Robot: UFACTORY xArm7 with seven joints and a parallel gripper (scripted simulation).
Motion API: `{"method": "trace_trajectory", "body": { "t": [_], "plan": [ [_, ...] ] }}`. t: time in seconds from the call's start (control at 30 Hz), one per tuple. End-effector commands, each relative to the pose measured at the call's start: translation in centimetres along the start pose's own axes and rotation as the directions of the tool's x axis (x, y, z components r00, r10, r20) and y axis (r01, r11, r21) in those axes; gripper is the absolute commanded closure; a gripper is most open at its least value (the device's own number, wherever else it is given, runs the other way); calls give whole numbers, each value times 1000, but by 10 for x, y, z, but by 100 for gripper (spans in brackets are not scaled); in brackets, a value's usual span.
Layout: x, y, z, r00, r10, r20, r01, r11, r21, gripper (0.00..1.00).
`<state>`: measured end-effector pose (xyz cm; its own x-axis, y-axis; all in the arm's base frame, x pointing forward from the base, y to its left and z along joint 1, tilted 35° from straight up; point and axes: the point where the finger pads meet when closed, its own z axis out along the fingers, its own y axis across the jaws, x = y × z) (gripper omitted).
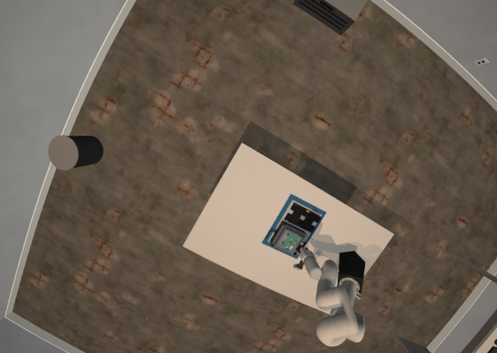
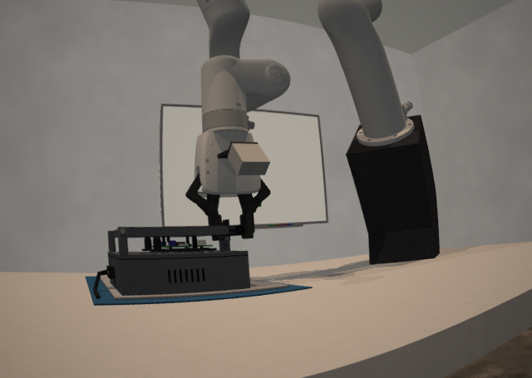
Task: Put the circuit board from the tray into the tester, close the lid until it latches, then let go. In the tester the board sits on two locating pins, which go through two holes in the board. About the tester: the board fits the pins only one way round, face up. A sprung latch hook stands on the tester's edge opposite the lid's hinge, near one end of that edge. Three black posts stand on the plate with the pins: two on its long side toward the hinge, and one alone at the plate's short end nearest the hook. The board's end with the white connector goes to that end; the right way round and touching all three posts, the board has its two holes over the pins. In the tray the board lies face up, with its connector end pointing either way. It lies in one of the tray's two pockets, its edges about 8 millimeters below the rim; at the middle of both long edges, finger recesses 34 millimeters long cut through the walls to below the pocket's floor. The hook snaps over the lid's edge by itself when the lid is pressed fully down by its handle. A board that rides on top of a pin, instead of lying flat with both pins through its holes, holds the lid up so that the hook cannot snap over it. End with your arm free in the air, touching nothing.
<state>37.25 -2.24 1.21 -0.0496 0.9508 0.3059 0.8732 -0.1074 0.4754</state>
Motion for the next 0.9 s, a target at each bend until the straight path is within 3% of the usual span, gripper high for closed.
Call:
{"method": "trace_trajectory", "body": {
  "t": [0.0,0.87],
  "plan": [
    [-2,7,-6,1000,0,2,0,1000,-22,49],
    [-2,6,-63,1000,0,2,0,1000,-22,49]
  ]
}}
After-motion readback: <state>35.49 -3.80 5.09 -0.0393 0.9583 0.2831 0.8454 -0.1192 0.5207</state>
